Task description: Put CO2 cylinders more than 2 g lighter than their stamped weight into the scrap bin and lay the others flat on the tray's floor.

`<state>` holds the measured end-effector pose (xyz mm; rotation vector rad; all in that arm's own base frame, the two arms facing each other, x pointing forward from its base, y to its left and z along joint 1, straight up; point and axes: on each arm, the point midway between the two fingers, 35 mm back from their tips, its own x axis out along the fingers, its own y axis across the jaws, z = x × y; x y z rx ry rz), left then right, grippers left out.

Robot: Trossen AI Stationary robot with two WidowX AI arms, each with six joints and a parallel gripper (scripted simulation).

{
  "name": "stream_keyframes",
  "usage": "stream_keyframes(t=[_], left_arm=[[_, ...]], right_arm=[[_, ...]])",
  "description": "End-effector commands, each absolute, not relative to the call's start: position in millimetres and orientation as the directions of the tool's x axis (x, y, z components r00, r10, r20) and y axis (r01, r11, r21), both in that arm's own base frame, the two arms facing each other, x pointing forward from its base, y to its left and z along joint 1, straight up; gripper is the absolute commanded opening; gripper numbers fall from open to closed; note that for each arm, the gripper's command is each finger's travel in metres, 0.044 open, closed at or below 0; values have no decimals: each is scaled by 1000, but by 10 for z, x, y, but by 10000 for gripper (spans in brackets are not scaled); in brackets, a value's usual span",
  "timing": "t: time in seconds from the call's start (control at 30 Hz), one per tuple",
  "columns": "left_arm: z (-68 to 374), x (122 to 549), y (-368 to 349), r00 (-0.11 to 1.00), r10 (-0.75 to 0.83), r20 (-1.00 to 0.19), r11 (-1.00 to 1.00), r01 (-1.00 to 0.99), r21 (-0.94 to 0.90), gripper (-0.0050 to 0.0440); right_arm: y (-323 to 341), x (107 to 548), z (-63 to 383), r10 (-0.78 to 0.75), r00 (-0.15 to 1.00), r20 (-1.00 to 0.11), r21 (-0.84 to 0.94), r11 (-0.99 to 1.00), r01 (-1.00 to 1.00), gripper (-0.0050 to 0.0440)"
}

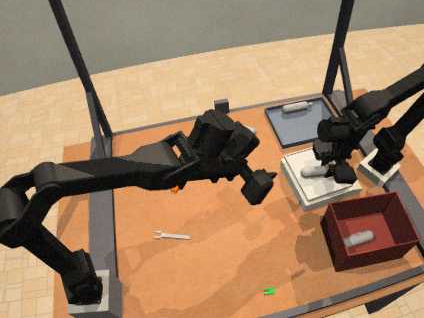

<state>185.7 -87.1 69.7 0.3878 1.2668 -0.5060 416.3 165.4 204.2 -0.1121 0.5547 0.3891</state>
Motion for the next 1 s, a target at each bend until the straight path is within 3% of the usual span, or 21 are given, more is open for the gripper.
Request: stream_keyframes(t=[0.0, 0.4, 0.53, 0.83, 0.97], left_arm=[[739, 1888, -886, 231, -152, -961, 829, 559, 3, 154], [739, 1879, -882, 231, -152, -961, 829, 559, 3, 94], [886, 1902, -893, 246, -158, -956, 831, 557, 6, 0], [1587, 1888, -886, 241, -155, -958, 831, 557, 5, -4], [1683, 1886, -885, 234, -152, -960, 831, 557, 4, -5]], right_arm=[[1662, 4174, 2153, 334, 793, -510, -1, 921, -389, 440], [1662, 4174, 2153, 334, 793, -510, -1, 921, -389, 440], [1662, 4174, 2153, 334, 793, -510, -1, 921, -389, 440], [1662, 4174, 2153, 334, 793, -510, -1, 921, -389, 440], [1662, 4174, 2153, 334, 793, -510, -1, 921, -389, 440]])
